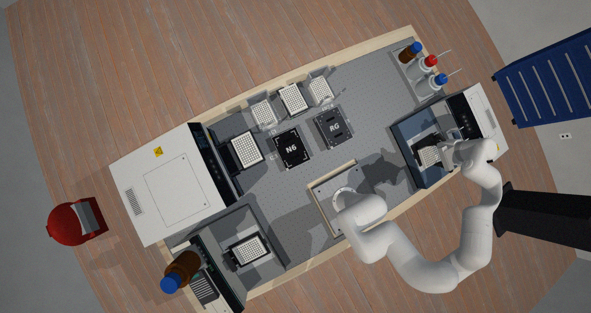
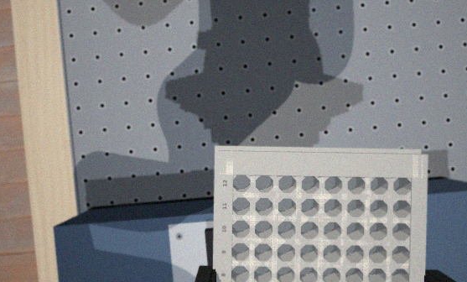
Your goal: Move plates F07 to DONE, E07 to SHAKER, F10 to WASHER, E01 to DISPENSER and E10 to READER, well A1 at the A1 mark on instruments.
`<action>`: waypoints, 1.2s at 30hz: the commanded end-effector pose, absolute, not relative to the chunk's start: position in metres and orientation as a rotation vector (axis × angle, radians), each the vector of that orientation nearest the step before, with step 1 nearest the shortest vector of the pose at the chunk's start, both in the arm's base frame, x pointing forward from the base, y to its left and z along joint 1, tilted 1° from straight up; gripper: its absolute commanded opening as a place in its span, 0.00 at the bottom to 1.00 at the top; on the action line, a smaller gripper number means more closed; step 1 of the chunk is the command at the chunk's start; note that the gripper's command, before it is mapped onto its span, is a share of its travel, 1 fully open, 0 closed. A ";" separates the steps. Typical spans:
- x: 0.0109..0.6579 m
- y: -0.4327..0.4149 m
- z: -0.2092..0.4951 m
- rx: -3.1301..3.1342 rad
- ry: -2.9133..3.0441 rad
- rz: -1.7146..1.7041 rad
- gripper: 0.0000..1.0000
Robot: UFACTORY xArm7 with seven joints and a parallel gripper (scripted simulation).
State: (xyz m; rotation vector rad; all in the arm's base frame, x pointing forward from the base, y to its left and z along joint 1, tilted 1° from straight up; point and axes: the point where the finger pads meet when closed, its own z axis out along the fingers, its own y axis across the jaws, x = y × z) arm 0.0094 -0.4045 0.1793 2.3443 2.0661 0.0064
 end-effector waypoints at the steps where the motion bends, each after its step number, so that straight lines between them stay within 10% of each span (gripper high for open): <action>1: 0.010 -0.410 0.181 2.341 2.065 0.005 0.00; 36: 0.007 -0.479 0.181 2.229 2.185 0.003 0.00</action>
